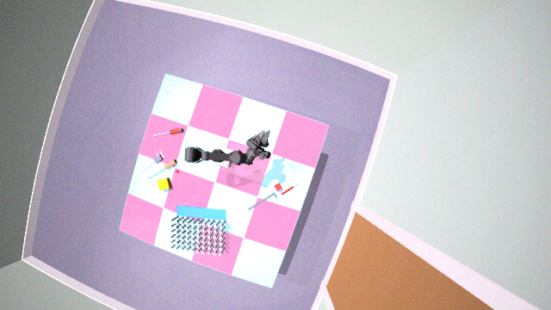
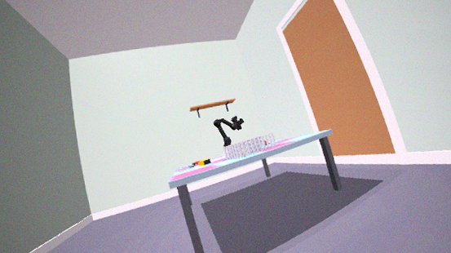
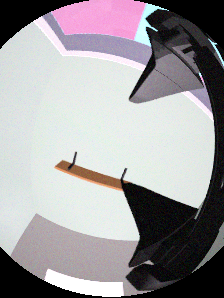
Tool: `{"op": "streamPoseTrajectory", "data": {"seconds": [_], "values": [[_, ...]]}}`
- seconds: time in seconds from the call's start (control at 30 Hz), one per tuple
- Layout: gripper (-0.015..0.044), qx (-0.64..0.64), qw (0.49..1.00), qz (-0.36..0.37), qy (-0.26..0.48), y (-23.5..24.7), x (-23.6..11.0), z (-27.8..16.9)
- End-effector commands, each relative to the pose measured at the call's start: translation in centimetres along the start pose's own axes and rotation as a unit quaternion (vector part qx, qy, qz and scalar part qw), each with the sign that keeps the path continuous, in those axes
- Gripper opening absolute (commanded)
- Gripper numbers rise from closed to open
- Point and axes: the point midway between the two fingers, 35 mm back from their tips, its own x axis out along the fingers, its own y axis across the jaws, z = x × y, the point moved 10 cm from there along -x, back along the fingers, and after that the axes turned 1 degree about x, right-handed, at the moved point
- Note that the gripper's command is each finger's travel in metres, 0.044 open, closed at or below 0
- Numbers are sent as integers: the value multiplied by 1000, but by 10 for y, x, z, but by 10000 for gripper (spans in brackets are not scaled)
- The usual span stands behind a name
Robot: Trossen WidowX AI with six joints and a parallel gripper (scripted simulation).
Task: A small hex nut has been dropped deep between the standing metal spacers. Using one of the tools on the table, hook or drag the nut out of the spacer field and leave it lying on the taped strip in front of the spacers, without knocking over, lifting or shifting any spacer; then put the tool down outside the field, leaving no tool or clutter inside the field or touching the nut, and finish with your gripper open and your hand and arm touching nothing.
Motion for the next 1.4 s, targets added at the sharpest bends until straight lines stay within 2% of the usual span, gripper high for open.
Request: {"op": "streamPoseTrajectory", "data": {"seconds": [0.0, 0.03, 0.27, 0.57, 0.77, 0.97, 1.37], "values": [[426, -3, 1000, -1, -4, 0, -1, 1], [440, -11, 1000, -3, -18, 0, -5, 6], [440, -117, 972, -51, -196, -2, -71, 55], [440, -231, 875, -151, -398, 4, -173, 85], [440, -281, 776, -241, -511, 9, -247, 84], [440, -302, 658, -342, -599, 13, -319, 65], [440, -248, 401, -549, -690, 20, -438, -26]]}}
